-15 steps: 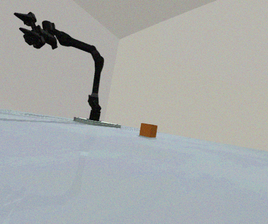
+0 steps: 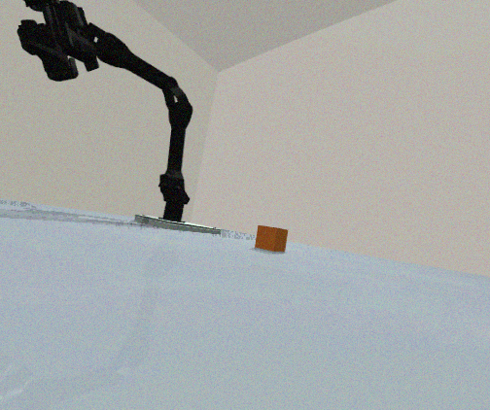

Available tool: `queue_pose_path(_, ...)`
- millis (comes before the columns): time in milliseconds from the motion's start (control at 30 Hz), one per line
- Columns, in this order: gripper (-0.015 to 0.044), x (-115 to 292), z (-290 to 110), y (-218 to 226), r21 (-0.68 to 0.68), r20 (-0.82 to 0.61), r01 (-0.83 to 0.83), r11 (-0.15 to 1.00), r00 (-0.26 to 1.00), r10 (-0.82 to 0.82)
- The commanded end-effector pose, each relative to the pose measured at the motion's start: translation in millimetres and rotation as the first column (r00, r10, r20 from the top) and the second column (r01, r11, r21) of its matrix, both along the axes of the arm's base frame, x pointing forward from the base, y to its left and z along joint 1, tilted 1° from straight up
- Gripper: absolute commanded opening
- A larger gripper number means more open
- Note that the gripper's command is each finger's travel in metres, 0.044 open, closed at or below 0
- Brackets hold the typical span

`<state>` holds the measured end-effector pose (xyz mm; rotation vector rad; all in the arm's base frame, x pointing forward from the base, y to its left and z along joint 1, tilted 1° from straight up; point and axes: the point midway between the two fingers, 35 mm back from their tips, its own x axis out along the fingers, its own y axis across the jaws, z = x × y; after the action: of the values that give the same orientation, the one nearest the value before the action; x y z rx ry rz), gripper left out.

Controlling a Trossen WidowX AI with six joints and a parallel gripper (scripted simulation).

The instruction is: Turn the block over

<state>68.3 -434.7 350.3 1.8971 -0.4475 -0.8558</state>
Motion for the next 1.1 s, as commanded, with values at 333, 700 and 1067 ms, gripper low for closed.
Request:
queue_pose_path(333,0.0440,207.1,-79.5,94.2,0.060,-0.410,-0.569,0.820,0.735,0.540)
queue_pose_path(700,0.0440,296.9,-130.8,231.7,0.192,-0.618,-0.885,0.423,0.226,0.753)
queue_pose_path(1067,0.0440,330.2,-184.6,376.5,0.399,-0.756,-0.896,-0.195,-0.442,0.483)
